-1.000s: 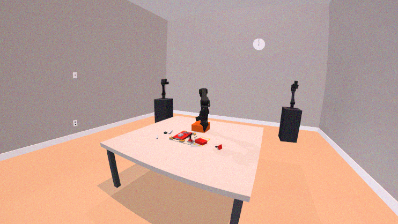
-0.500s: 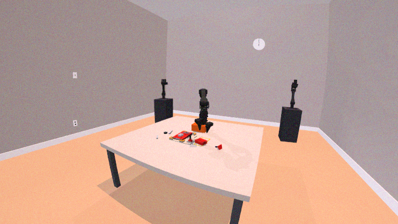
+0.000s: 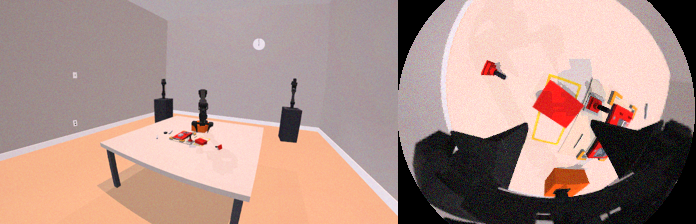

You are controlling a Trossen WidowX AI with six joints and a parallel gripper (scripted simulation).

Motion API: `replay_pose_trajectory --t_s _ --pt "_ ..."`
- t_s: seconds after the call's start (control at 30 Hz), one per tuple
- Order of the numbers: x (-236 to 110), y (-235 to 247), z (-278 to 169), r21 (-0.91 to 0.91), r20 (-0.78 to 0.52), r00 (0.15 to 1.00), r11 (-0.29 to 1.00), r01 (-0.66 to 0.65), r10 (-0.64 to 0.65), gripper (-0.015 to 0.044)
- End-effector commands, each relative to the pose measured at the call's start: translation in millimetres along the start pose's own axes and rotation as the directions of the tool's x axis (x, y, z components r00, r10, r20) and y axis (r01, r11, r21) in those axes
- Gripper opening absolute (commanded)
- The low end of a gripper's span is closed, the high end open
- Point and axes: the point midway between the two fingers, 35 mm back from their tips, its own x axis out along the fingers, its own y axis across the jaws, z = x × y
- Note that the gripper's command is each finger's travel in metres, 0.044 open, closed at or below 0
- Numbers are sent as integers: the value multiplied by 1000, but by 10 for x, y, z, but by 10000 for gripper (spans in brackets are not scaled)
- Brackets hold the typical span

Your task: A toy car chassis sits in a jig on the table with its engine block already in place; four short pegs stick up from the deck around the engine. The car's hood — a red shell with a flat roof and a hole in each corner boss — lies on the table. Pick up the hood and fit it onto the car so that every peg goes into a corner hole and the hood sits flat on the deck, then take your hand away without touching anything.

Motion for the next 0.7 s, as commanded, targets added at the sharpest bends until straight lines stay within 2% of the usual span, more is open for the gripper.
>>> replay_pose_trajectory --t_s 0.0,0.13,0.67 --pt "112 -77 75 -728 4 1000 685 -2 8 440" --pt "123 -66 78 -804 4 1000 595 -1 8 440" --pt "123 -66 78 -804 4 1000 595 -1 8 440"
